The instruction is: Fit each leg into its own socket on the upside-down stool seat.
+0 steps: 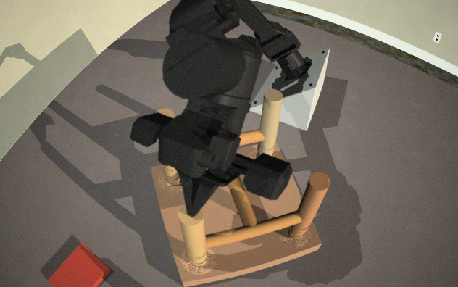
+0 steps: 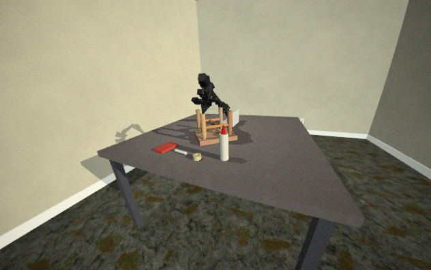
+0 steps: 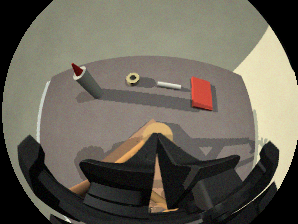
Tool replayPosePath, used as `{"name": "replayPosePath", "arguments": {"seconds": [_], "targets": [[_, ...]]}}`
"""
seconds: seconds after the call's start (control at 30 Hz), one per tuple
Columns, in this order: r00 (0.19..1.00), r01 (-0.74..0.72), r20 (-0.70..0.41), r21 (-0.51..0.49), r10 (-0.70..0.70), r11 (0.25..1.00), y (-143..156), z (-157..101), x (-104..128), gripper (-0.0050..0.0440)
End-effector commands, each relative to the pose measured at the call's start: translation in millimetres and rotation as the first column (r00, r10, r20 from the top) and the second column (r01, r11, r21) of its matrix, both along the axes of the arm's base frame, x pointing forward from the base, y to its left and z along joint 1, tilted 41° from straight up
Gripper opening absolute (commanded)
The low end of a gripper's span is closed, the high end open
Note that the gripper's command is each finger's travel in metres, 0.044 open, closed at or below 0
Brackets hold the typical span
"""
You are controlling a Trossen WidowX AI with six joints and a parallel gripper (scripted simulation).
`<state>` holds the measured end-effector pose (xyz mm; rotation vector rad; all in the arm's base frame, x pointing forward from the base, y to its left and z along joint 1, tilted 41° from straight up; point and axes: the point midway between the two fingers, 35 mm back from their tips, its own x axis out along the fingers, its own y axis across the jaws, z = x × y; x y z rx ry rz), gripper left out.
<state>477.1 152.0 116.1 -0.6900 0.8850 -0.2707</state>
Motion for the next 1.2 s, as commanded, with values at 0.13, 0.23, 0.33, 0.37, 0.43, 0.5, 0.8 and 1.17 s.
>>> {"name": "replayPosePath", "arguments": {"seconds": [0.13,0.23,0.33,0.37,0.43,0.5,0.8,1.17], "targets": [[0.998,0.032,-0.056,-0.014,-0.033,0.999,-22,-20,0,0.0],[0.998,0.032,-0.056,-0.014,-0.033,0.999,-22,-20,0,0.0],[0.998,0.032,-0.056,-0.014,-0.033,0.999,-22,-20,0,0.0],[0.998,0.032,-0.056,-0.014,-0.033,0.999,-22,-20,0,0.0],[0.998,0.032,-0.056,-0.014,-0.033,0.999,-22,-20,0,0.0],[0.998,0.032,-0.056,-0.014,-0.033,0.999,-22,-20,0,0.0],[0.998,0.03,-0.053,-0.014,-0.031,0.999,-20,-18,0,0.0],[0.999,0.023,-0.04,-0.01,-0.023,1.0,-10,-8,0,0.0]]}}
